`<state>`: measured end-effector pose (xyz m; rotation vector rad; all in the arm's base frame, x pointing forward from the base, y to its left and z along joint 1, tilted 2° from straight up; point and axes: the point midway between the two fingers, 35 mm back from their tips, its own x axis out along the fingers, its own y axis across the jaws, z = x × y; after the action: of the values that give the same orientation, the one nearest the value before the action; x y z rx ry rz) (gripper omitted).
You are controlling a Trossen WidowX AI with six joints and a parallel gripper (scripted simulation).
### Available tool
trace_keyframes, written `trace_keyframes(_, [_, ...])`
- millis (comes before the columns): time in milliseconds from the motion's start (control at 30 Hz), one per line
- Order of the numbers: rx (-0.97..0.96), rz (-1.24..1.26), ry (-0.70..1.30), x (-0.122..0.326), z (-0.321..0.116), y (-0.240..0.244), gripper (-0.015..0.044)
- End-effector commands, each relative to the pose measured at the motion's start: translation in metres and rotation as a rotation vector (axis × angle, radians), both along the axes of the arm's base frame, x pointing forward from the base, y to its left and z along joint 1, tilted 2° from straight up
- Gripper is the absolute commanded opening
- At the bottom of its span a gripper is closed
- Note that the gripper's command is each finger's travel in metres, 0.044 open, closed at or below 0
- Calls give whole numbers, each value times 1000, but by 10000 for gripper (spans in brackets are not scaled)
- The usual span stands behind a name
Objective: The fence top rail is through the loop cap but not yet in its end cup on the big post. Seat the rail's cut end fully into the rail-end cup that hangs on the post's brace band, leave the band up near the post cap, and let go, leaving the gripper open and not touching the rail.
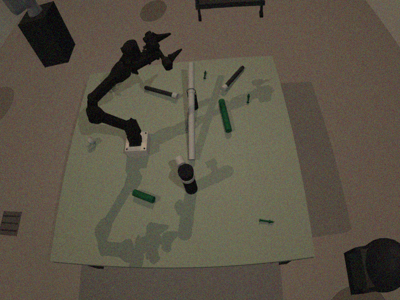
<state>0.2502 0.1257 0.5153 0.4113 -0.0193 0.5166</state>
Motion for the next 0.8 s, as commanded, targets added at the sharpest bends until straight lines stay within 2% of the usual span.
trace_keyframes(0, [-143,-106,153,31,-57,-18,440])
trace_keyframes(267, [-394,-261,511,58,-173,-75,440])
trace_keyframes(533, [-570,-321,917,34,-277,-137,440])
trace_keyframes(600, [-588,-320,981,26,-291,-145,440])
trace_keyframes(767, [-590,-320,989,25,-292,-146,440])
